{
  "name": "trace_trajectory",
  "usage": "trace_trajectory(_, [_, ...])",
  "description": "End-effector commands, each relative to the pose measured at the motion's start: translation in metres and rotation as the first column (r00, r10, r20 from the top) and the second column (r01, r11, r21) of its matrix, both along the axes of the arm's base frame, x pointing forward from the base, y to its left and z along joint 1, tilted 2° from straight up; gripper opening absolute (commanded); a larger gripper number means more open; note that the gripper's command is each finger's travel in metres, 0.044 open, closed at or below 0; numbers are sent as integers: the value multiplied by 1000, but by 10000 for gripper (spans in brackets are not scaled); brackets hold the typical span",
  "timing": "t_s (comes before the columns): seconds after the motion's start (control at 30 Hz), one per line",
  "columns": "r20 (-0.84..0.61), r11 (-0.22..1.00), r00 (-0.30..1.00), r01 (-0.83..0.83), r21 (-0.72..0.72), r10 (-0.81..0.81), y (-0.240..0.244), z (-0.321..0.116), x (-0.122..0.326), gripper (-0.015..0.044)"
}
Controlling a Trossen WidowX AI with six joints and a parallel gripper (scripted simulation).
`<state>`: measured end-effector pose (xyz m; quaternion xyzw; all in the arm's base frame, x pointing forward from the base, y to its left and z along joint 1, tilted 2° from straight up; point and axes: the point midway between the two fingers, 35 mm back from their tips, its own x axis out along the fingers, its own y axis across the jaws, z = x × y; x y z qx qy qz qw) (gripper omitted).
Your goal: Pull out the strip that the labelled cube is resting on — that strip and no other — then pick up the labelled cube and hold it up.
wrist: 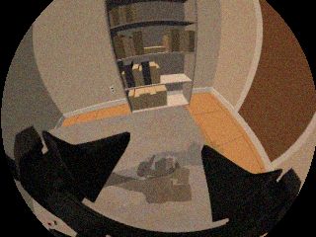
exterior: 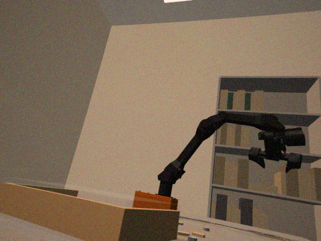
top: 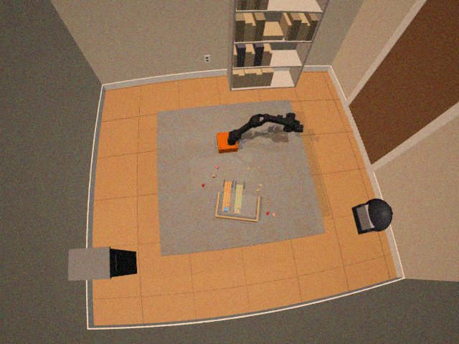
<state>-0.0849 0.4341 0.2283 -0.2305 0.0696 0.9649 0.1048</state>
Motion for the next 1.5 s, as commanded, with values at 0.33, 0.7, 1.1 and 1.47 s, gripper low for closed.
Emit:
trace_trajectory(0.33, [193,842,835,535,-63,-516,-25,-19,154,400])
trace_trajectory(0.7, [319,274,270,961,-35,-909,-117,-41,300,400])
trace_trajectory(1.1, [283,-560,-546,828,37,-789,-280,-64,392,400])
trace_trajectory(1.47, [143,-943,-936,330,32,-323,-409,-81,396,400])
